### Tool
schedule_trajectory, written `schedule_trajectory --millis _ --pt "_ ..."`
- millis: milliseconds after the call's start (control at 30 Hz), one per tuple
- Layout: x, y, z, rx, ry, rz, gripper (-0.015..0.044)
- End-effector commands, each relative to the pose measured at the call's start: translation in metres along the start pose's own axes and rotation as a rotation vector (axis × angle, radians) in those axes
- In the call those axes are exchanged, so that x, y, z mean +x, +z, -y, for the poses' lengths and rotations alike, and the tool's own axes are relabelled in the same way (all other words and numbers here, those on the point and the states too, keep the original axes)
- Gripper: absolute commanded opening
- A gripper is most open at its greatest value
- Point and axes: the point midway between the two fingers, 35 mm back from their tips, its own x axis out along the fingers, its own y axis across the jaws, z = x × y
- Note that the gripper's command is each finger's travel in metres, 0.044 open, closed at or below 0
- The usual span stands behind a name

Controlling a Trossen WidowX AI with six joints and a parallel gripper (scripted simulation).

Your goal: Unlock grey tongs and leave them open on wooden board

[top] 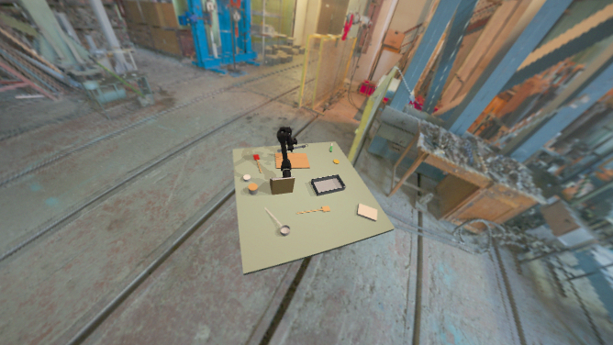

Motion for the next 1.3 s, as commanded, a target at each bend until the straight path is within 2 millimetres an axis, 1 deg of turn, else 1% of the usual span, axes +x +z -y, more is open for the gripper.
schedule_trajectory --millis 0,367,833,1267 --pt "-0.007 0.001 0.001 0.012 -0.001 0.086 -0.0150" --pt "-0.020 0.000 0.003 0.033 0.010 0.349 -0.0150" --pt "-0.054 -0.004 -0.005 0.058 0.160 0.651 -0.0150" --pt "-0.056 -0.005 -0.006 0.059 0.171 0.664 -0.0150"
